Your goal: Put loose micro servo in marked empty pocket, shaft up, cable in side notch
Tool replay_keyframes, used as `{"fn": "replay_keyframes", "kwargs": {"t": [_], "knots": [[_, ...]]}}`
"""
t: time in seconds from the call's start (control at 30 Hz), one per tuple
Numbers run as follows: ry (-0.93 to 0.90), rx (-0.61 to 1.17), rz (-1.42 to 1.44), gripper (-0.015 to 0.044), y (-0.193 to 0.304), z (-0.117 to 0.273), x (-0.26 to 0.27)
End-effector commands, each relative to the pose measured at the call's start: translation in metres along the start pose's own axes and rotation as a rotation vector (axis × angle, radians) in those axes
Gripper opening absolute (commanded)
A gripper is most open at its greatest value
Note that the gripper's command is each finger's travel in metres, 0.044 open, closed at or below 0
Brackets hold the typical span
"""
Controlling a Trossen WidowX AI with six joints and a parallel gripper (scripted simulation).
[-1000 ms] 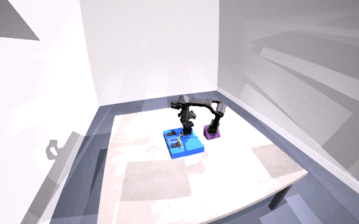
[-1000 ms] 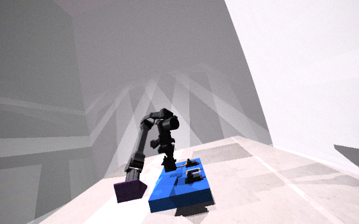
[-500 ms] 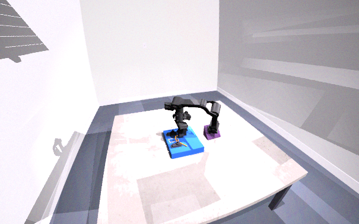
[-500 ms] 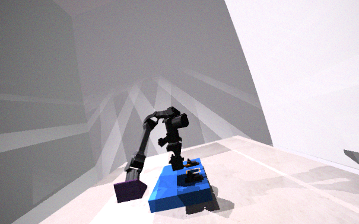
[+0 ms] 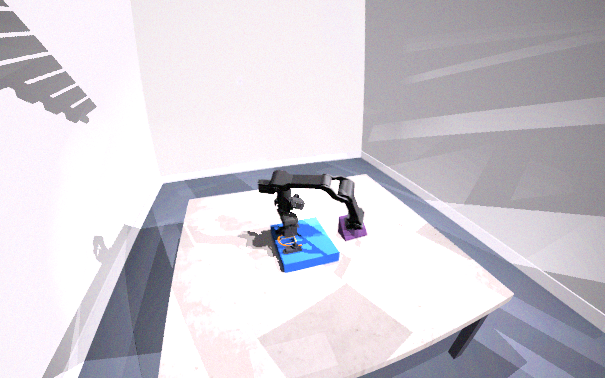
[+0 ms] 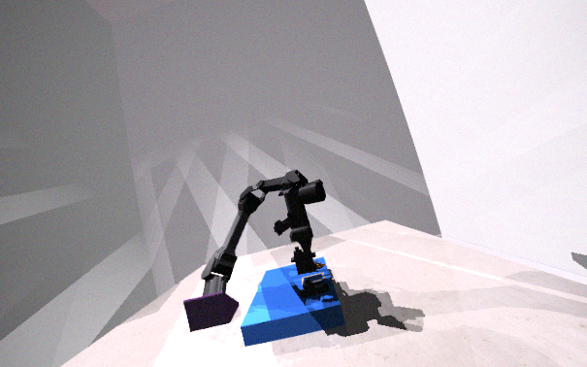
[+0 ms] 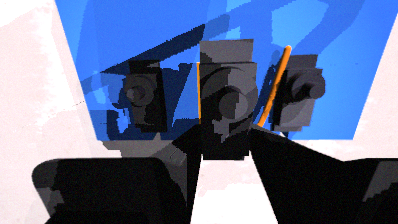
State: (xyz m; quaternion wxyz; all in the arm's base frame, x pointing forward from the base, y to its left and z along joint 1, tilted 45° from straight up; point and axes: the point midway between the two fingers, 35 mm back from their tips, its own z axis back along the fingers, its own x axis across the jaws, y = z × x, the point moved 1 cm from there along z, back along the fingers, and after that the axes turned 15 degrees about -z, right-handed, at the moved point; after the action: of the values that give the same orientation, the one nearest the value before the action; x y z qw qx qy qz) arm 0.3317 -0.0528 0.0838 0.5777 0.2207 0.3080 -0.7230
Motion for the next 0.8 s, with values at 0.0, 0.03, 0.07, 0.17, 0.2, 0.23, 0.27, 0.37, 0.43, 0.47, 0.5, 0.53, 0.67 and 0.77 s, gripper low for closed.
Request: {"fn": "replay_keyframes", "kwargs": {"t": [0.0,0.03,0.07,0.17,0.2,0.23,0.27,0.37,0.43,0.47,0.5,0.53,0.67,0.77], "knots": [[0.006,0.007,-0.003,0.0000,0.011,0.002,-0.004],[0.006,0.007,-0.003,0.0000,0.011,0.002,-0.004],[0.006,0.007,-0.003,0.0000,0.011,0.002,-0.004],[0.006,0.007,-0.003,0.0000,0.011,0.000,-0.004],[0.006,0.007,-0.003,0.0000,0.011,-0.002,-0.004],[0.006,0.007,-0.003,0.0000,0.012,-0.003,-0.004],[0.006,0.007,-0.003,0.0000,0.012,-0.004,-0.004],[0.006,0.007,-0.003,0.0000,0.012,-0.009,-0.004],[0.006,0.007,-0.003,0.0000,0.012,-0.012,-0.004],[0.006,0.007,-0.003,0.0000,0.012,-0.014,-0.004],[0.006,0.007,-0.003,0.0000,0.012,-0.016,-0.005],[0.006,0.007,-0.003,0.0000,0.012,-0.017,-0.005],[0.006,0.007,-0.003,0.0000,0.012,-0.018,-0.005],[0.006,0.007,-0.003,0.0000,0.012,-0.018,-0.005]]}}
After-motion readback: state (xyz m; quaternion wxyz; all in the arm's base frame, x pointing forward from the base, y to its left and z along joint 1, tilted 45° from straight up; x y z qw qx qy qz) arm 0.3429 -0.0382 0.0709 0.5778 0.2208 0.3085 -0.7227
